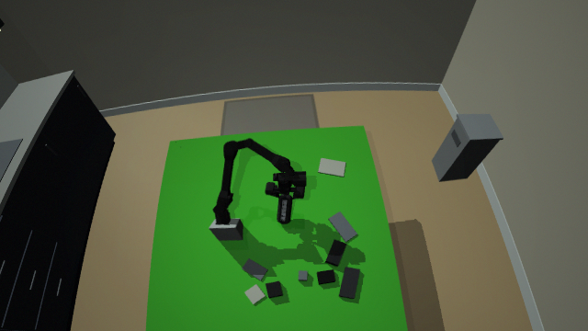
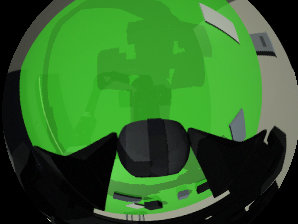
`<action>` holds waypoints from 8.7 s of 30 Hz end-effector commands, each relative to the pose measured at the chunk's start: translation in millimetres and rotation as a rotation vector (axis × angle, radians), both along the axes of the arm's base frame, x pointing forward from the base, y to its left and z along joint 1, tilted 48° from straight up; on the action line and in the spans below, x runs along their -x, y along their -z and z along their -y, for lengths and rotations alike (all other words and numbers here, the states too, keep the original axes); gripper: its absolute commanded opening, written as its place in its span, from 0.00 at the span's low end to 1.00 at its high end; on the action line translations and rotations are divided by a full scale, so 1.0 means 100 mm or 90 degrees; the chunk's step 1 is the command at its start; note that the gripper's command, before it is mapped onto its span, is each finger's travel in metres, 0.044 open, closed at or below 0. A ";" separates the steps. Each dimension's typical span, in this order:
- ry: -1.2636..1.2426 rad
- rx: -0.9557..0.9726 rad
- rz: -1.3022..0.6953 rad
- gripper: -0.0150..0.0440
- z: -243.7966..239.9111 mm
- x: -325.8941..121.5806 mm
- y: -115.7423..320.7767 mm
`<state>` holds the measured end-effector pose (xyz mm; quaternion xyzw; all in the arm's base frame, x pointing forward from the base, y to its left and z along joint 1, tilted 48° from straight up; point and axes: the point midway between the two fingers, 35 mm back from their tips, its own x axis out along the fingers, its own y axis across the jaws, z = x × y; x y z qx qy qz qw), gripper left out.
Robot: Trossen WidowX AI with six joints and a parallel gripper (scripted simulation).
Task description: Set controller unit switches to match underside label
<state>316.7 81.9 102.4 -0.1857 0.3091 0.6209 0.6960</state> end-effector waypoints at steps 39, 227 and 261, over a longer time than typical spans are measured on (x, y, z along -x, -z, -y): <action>0.000 0.005 -0.007 0.83 -0.33 -0.03 0.06; 2.247 0.288 -1.845 0.25 0.19 -0.18 0.16; 2.028 0.252 -1.815 0.57 0.15 -0.18 0.14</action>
